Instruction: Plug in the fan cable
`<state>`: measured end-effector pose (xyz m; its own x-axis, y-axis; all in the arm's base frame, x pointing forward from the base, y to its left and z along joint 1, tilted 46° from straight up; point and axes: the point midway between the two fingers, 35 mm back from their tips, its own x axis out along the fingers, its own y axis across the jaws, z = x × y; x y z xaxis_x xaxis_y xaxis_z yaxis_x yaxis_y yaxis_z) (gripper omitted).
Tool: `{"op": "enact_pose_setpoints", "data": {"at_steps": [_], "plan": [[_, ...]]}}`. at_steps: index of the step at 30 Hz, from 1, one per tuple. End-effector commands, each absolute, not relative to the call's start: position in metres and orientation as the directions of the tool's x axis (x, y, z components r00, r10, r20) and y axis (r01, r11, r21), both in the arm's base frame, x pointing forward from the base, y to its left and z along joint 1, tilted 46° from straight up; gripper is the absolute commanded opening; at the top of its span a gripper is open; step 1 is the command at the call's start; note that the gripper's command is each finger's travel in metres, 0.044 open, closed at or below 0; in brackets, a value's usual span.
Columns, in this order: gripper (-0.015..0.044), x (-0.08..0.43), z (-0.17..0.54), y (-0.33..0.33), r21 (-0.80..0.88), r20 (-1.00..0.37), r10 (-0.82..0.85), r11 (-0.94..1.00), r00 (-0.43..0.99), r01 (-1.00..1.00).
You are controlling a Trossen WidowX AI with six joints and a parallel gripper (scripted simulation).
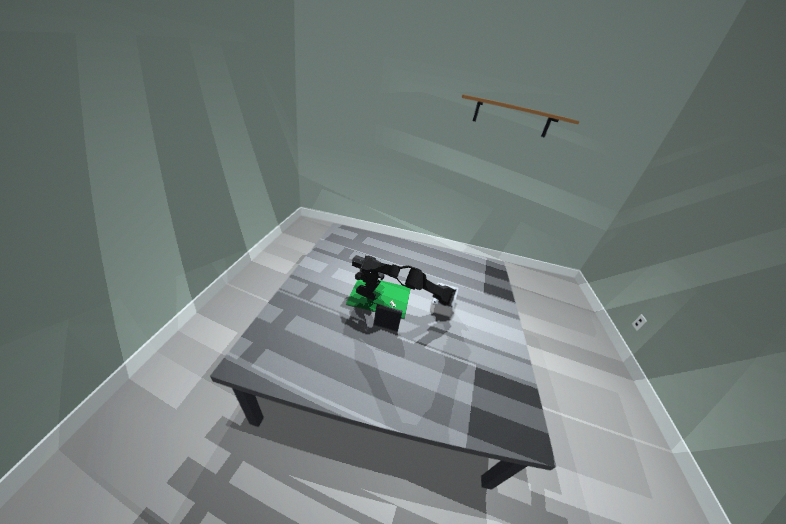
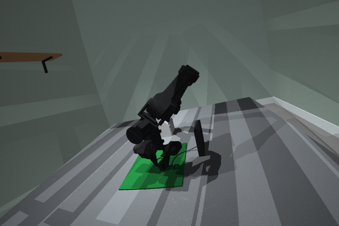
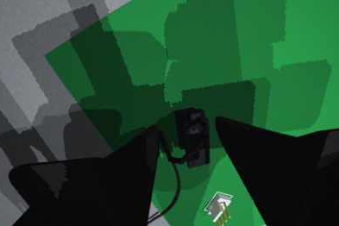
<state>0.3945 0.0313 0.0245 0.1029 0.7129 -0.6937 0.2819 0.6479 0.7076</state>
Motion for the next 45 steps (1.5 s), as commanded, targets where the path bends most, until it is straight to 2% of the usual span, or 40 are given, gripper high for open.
{"op": "enact_pose_setpoints", "data": {"at_steps": [1,24,26,45], "plan": [[0.0201,0.395,0.025,0.031,0.708,-0.694,0.713,0.648,0.103,0.282],[0.0047,0.395,0.025,0.031,0.708,-0.694,0.713,0.648,0.103,0.282],[0.0,0.395,0.026,0.03,0.707,-0.694,0.713,0.648,0.103,0.282],[0.0,0.391,0.065,-0.014,0.703,-0.697,0.71,0.651,0.099,0.287]]}}
